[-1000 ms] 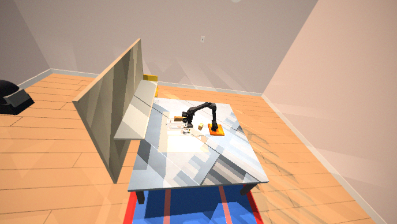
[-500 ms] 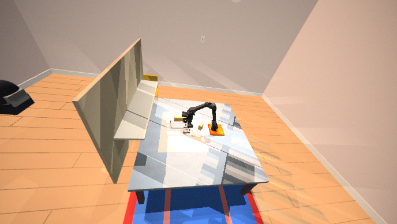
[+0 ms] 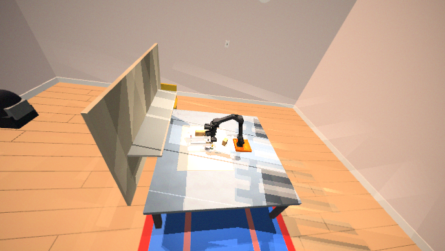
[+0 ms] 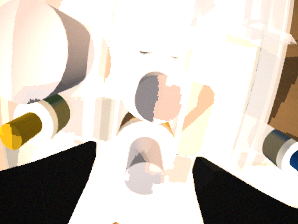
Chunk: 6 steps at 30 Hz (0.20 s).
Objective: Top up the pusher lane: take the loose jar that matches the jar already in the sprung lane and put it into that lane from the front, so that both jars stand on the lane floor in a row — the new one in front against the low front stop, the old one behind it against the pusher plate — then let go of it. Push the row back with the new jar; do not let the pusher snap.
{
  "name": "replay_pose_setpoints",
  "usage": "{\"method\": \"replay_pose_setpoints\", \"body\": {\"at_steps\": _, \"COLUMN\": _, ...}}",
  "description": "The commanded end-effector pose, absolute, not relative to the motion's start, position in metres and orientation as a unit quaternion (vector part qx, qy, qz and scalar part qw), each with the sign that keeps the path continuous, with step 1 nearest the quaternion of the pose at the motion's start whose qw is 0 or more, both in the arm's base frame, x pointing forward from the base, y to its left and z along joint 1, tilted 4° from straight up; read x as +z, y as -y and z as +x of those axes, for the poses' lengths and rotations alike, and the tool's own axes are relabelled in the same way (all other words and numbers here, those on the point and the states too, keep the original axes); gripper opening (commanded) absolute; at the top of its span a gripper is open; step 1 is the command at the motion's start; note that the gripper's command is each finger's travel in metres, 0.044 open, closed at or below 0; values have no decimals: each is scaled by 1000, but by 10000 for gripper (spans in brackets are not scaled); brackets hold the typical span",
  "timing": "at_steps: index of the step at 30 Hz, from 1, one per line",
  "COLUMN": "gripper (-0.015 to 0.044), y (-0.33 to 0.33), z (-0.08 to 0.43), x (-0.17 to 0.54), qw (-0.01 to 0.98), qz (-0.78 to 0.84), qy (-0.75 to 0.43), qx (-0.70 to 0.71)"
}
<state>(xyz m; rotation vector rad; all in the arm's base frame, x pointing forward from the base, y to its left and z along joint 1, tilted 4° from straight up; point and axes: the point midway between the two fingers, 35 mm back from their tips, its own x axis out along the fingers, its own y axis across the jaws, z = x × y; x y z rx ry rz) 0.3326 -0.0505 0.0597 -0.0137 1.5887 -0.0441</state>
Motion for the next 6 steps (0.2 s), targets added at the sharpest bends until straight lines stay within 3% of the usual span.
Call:
{"method": "replay_pose_setpoints", "body": {"at_steps": 1, "gripper": 279, "y": 50, "z": 321, "x": 60, "qw": 698, "qz": -7, "qy": -716, "qx": -18}}
{"method": "replay_pose_setpoints", "body": {"at_steps": 6, "gripper": 279, "y": 50, "z": 303, "x": 62, "qw": 698, "qz": -7, "qy": -716, "qx": -18}}
